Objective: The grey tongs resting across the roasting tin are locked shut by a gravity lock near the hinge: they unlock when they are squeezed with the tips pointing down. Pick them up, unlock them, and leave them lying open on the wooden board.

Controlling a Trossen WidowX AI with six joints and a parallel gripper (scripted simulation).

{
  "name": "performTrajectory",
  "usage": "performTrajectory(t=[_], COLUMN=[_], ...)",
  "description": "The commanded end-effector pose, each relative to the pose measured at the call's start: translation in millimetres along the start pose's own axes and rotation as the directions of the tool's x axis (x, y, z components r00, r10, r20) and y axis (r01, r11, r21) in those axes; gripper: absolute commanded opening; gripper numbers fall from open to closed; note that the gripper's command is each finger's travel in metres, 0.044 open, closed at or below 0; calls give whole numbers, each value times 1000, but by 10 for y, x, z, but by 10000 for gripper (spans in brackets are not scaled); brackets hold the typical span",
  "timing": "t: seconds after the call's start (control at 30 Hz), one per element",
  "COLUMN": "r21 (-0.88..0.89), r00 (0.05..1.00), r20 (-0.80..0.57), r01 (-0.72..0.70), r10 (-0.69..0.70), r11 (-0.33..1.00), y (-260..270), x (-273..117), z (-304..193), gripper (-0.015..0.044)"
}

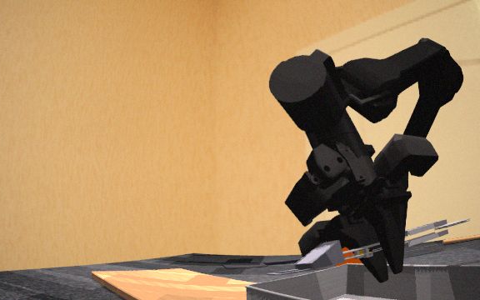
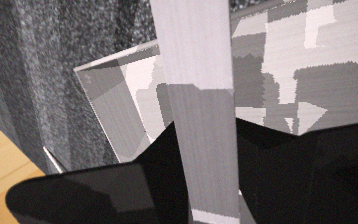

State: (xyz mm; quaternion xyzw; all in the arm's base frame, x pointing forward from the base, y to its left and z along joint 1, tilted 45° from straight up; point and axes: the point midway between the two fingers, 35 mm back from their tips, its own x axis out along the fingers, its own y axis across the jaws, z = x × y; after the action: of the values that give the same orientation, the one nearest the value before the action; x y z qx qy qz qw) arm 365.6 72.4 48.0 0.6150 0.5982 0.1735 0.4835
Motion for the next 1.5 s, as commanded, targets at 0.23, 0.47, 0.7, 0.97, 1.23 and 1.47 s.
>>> performTrajectory(t=[0.23,0.47,0.7,0.97,1.23,1.47], r21=[-14,-13,-5,-1,-9,-12], r00=[1000,1000,994,959,893,877], r20=[3,5,16,19,12,9], r01=[-19,-9,112,283,450,481], r10=[19,9,-112,-283,-450,-480], r11=[1000,1000,994,959,893,877], y=[196,197,202,205,211,213], x=[-268,-264,-218,-191,-210,-219], z=[-31,-29,-14,-40,-115,-134], gripper=[-150,-150,-150,-150,-150,-150])
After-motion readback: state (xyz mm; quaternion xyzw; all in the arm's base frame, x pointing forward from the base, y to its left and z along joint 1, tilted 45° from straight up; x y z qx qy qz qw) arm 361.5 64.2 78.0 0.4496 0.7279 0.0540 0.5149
